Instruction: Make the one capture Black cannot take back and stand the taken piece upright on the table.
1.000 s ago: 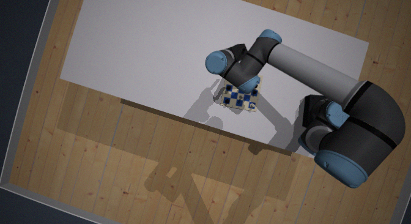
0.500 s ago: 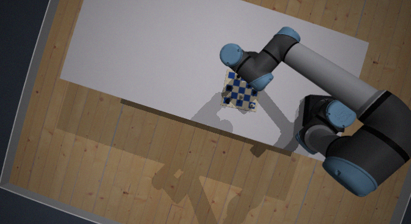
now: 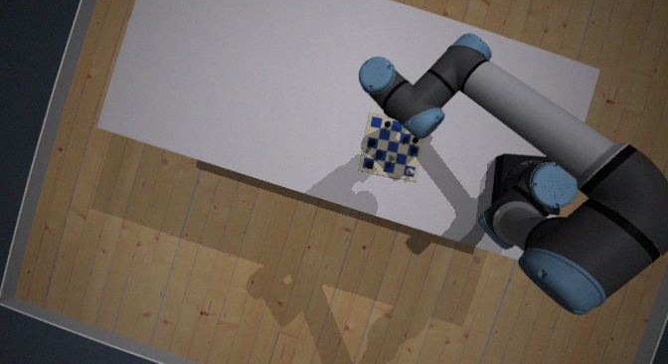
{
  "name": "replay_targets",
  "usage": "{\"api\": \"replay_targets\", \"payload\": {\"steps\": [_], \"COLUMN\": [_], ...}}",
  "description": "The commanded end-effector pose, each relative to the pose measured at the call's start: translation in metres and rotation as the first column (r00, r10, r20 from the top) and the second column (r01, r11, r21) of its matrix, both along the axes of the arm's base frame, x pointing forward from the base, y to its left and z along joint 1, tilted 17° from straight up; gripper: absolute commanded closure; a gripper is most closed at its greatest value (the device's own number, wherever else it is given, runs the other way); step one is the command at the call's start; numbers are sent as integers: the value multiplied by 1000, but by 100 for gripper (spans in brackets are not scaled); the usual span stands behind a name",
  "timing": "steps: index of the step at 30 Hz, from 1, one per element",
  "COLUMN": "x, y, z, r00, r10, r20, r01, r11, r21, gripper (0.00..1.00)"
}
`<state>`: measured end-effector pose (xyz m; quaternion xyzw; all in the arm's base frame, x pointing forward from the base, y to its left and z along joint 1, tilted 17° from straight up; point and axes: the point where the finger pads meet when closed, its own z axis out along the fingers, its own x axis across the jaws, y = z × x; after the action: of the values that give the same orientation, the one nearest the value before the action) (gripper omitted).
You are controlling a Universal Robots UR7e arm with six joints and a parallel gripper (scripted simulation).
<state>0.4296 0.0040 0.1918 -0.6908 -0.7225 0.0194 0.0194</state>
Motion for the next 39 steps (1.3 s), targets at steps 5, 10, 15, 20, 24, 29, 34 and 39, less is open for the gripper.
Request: {"api": "replay_targets", "payload": {"steps": [5,10,15,20,24,29,34,39], "x": [57,69,96,119,135,145,158,168], "y": [18,23,37,52,65,75,90,105], "z": [0,-3,-11,-23,-34,-43,-58,-73], "r00": [987,981,963,939,918,901,873,845], "r10": [47,61,95,125,147,162,183,200], "r20": [-152,-182,-254,-321,-369,-403,-453,-496], "r01": [-45,-59,-92,-125,-149,-167,-194,-218], "r11": [999,998,996,992,989,986,981,976], "r21": [17,19,21,23,23,23,23,23], "gripper": [0,0,0,0,0,0,0,0]}}
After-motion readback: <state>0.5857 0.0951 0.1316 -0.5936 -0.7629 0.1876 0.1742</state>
